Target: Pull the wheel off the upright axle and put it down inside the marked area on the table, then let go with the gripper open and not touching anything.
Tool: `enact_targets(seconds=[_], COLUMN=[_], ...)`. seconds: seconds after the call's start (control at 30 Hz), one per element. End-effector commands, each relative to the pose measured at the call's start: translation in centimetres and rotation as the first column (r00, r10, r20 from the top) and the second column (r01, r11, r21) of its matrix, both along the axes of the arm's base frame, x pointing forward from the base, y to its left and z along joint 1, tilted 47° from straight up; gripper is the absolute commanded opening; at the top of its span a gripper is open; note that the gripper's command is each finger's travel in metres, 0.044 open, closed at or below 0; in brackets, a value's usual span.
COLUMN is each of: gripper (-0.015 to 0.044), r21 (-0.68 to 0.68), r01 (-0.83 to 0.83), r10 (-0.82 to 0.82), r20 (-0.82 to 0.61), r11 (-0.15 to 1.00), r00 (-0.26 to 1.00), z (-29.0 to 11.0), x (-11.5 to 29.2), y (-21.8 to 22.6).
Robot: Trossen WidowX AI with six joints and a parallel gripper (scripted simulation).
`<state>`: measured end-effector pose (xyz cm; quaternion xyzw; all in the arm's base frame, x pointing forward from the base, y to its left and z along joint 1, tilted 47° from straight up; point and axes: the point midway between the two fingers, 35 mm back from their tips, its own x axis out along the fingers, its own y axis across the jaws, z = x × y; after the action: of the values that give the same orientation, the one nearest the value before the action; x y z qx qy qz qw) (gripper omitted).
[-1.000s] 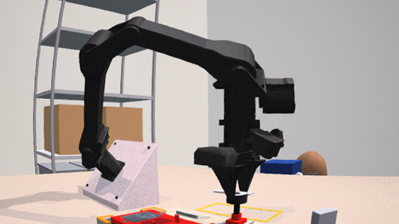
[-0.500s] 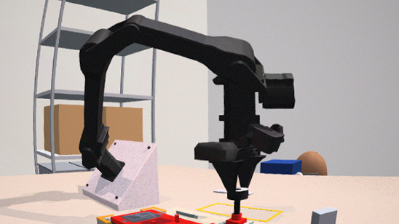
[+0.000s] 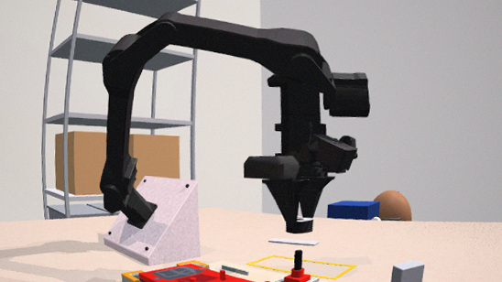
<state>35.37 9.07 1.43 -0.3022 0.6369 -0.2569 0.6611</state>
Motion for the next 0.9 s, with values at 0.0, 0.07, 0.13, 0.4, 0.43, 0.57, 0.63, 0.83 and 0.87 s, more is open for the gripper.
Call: enact_targets(seconds=[0.0, 0.07, 0.13, 0.4, 0.43, 0.57, 0.63, 0.83, 0.87], gripper=[0.0000, 0.0000, 0.0000, 0.0000, 0.0000, 0.0000, 0.0000, 0.0000, 0.0000], r21=[0.000, 0.003, 0.006, 0.012, 0.012, 0.010, 0.010, 0.010, 0.010], r01=[0.000, 0.000, -0.001, 0.001, 0.002, 0.004, 0.004, 0.004, 0.004], r10=[0.000, 0.000, 0.001, -0.001, -0.002, -0.004, -0.004, -0.004, -0.004], r20=[0.000, 0.000, 0.000, 0.000, 0.000, 0.001, 0.001, 0.001, 0.001], r11=[1.000, 1.000, 1.000, 1.000, 1.000, 1.000, 1.000, 1.000, 1.000], r00=[1.000, 1.000, 1.000, 1.000, 1.000, 1.000, 1.000, 1.000, 1.000], z=[-0.1, -0.6, -1.5, -4.7, -5.1, -6.4, -6.5, -6.9, -7.1], x=[0.0, -0.4, -1.1, -4.1, -4.5, -6.0, -6.0, -6.0, -6.0], y=[0.1, 0.8, 1.8, 5.4, 5.8, 7.0, 7.1, 6.6, 6.4])
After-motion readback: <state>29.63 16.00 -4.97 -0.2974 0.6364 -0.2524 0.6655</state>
